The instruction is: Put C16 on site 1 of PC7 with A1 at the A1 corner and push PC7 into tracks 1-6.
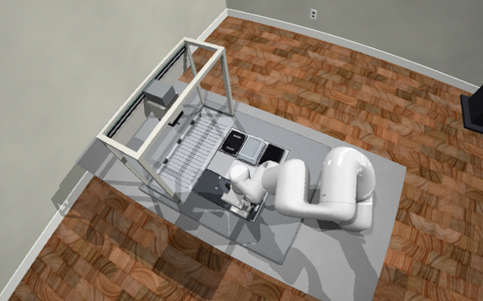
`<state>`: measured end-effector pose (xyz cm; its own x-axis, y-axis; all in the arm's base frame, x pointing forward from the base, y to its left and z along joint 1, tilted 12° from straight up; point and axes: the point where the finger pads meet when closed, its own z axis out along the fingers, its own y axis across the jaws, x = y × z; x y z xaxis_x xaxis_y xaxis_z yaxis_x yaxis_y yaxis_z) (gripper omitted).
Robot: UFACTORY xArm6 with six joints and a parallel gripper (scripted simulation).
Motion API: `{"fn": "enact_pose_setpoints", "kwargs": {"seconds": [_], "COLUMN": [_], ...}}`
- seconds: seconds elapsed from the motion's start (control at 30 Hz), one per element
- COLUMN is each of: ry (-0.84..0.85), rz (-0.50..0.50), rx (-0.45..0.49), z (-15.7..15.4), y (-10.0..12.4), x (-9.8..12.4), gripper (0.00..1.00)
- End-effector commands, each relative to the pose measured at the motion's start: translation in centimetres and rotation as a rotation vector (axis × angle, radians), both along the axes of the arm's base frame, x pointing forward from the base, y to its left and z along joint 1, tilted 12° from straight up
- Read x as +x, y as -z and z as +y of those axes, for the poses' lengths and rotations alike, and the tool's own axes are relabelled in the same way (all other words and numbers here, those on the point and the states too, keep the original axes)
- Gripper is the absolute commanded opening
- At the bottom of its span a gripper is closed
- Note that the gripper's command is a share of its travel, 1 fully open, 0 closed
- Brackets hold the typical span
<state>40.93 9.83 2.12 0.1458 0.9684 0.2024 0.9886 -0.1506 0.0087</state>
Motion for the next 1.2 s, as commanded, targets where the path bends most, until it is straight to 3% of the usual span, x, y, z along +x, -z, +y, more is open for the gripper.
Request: {"fn": "enact_pose_setpoints", "kwargs": {"seconds": [0.0, 1.17], "ry": [0.0, 0.0], "rz": [-0.004, -0.004], "rx": [0.0, 0.0], "z": [-0.1, -1.2], "y": [-0.9, -5.9], "x": [0.1, -0.1], "gripper": [1.0, 1.0]}}
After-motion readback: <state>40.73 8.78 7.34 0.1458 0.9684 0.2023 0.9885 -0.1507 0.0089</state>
